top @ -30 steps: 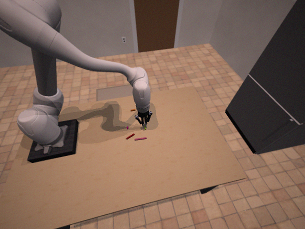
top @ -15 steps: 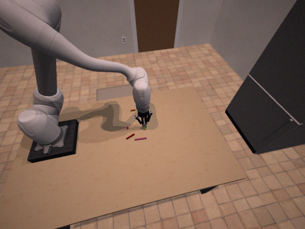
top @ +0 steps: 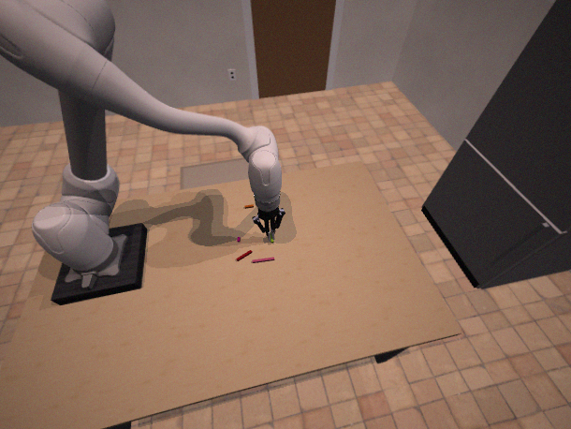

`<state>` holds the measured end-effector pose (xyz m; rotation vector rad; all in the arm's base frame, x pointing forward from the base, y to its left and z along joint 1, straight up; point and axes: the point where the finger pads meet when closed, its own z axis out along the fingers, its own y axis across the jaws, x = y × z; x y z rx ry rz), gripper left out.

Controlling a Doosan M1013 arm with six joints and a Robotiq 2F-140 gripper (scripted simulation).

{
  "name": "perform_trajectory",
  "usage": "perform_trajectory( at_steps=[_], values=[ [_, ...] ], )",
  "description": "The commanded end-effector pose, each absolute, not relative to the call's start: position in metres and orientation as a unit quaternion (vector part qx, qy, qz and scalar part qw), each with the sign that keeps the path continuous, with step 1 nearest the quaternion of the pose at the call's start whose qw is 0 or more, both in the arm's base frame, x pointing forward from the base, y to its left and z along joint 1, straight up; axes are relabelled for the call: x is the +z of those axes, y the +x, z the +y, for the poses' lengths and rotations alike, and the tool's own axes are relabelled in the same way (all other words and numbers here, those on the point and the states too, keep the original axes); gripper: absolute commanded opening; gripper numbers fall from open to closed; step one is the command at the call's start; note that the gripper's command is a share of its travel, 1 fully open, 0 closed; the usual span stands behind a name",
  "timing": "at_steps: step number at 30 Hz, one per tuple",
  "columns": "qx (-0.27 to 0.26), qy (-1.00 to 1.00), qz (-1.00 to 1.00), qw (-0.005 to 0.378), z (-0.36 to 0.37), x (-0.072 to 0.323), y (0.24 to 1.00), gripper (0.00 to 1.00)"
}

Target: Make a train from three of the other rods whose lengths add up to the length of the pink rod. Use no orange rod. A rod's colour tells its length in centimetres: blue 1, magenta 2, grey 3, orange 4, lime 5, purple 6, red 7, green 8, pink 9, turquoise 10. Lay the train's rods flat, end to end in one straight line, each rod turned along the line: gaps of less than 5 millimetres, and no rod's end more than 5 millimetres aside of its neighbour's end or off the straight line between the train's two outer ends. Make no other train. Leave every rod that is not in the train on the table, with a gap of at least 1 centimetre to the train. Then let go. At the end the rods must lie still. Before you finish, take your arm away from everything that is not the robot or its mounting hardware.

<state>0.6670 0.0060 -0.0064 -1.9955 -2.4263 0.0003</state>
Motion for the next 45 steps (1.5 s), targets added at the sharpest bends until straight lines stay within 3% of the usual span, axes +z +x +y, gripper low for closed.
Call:
perform_trajectory(
  at_steps=[1, 45],
  values=[
    [0.0, -0.635, -0.772, 0.0, 0.006, -0.007, 0.667, 0.03],
    [0.0, -0.635, -0.772, 0.0, 0.006, -0.018, 0.667, 0.03]
  ],
)
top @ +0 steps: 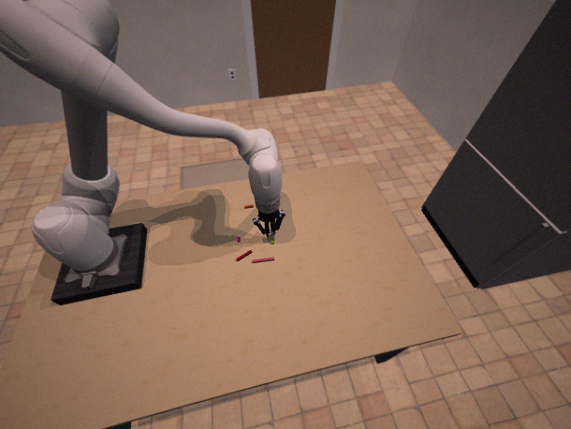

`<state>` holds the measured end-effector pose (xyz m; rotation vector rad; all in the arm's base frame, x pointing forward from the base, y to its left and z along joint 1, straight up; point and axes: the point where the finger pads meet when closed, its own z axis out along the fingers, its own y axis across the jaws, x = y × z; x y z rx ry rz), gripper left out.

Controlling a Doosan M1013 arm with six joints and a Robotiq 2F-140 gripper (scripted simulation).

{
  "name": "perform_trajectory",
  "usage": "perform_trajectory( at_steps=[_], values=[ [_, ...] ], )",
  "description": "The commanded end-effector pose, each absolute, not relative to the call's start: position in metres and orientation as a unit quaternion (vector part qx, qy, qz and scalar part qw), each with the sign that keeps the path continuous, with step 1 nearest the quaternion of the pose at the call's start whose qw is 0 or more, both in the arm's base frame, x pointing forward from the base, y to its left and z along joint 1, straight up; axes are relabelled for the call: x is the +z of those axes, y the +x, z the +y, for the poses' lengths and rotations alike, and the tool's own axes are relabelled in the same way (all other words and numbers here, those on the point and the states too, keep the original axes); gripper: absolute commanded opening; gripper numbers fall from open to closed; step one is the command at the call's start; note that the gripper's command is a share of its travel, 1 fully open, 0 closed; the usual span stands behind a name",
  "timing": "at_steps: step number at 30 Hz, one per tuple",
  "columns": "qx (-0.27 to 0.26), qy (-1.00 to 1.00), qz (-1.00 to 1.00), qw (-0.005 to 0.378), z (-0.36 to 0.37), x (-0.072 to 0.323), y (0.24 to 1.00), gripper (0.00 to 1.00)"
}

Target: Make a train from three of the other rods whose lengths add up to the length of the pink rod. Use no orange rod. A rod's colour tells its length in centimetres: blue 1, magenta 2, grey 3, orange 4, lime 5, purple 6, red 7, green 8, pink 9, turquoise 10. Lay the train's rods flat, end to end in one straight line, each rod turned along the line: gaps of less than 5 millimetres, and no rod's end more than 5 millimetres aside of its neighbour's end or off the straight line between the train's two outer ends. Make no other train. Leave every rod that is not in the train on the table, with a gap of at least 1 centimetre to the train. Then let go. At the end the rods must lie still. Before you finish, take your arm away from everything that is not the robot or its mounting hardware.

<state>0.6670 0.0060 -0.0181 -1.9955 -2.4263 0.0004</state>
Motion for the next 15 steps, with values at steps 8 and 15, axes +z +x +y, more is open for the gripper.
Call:
perform_trajectory(
  at_steps=[8, 15],
  values=[
    [0.0, -0.635, -0.772, 0.0, 0.0061, -0.018, 0.667, 0.03],
    [0.0, -0.635, -0.772, 0.0, 0.0061, -0.018, 0.667, 0.05]
  ],
)
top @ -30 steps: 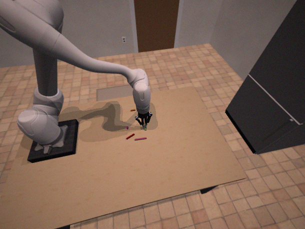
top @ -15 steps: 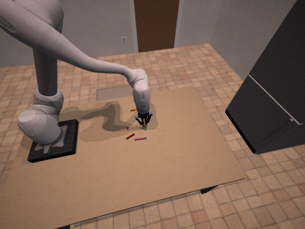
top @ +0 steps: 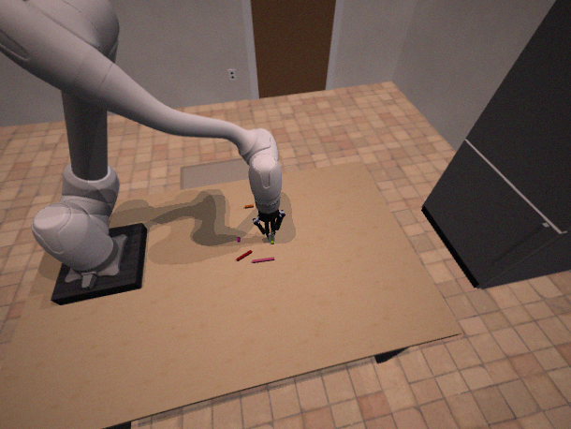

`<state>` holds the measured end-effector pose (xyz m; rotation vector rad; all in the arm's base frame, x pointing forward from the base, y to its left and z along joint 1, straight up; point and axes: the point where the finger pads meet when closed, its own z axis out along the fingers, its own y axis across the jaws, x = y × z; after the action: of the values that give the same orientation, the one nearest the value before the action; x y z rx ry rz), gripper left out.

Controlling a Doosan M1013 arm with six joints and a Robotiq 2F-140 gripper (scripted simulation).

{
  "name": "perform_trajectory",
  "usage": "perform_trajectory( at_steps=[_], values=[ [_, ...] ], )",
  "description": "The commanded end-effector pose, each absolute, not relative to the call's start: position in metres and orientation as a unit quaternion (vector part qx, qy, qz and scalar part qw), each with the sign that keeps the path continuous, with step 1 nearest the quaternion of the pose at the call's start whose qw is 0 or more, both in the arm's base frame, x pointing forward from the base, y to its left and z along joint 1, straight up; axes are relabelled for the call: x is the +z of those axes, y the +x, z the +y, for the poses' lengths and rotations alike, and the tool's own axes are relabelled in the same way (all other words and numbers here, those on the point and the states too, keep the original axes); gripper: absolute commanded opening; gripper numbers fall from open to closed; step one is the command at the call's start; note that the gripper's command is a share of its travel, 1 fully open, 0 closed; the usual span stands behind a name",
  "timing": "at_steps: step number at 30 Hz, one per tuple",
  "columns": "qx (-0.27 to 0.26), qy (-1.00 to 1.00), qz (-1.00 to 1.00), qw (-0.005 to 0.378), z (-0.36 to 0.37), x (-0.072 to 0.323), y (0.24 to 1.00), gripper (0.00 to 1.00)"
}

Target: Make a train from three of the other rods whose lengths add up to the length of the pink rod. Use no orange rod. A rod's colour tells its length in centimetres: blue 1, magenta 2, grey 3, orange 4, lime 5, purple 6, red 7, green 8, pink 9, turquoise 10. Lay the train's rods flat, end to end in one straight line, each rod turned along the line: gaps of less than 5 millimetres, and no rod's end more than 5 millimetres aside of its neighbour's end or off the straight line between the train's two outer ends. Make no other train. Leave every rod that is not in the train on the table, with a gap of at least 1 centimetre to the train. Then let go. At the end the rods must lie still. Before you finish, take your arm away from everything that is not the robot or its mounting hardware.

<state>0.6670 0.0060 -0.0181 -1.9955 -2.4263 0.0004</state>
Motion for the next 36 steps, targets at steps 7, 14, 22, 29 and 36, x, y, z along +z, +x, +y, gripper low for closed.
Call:
perform_trajectory(
  at_steps=[7, 14, 22, 29, 36],
  values=[
    [0.0, -0.635, -0.772, 0.0, 0.006, -0.018, 0.667, 0.1],
    [0.0, -0.635, -0.772, 0.0, 0.006, -0.018, 0.667, 0.15],
    [0.0, -0.635, -0.772, 0.0, 0.006, -0.018, 0.667, 0.15],
    [0.0, -0.635, -0.772, 0.0, 0.006, -0.008, 0.667, 0.15],
    [0.0, -0.635, -0.772, 0.0, 0.006, 0.014, 0.667, 0.15]
  ],
)
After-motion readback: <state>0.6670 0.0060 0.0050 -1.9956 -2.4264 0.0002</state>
